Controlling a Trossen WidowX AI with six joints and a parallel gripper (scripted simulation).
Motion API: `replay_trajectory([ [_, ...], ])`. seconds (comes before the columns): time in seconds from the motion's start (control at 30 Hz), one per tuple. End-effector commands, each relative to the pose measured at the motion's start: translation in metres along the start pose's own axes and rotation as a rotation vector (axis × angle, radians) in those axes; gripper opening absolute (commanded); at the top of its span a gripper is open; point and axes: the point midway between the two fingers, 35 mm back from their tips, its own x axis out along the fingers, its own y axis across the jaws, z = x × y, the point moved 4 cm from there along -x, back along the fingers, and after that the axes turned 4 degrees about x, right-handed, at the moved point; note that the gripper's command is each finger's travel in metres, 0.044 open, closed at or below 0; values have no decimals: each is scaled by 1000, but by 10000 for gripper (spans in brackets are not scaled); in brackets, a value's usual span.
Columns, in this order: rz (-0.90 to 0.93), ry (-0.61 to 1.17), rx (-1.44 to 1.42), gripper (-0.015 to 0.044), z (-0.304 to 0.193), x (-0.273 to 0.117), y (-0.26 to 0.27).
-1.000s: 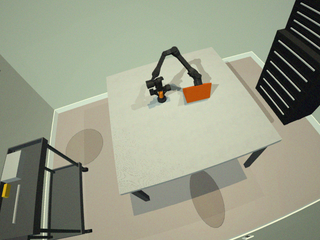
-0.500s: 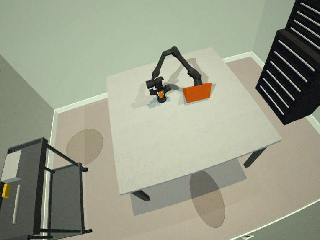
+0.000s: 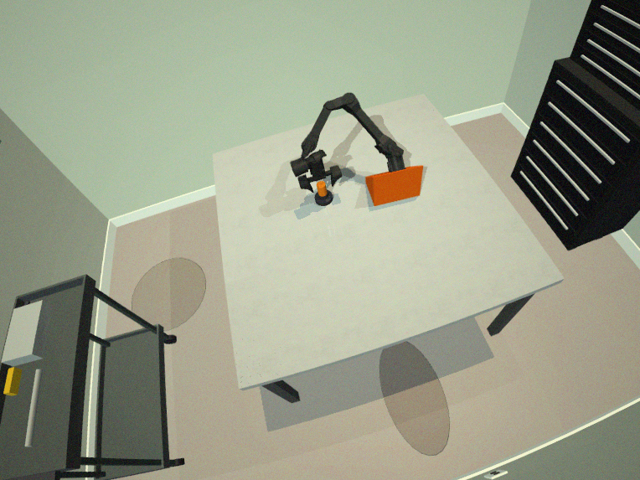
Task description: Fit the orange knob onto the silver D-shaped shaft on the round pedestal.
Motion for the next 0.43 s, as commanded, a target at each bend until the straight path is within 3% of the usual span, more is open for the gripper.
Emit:
replay_trajectory([
  [0.0, 27, 6, 5, 440, 0, -64, 1],
  [0.4, 27, 4, 4, 440, -3, -77, 2],
])
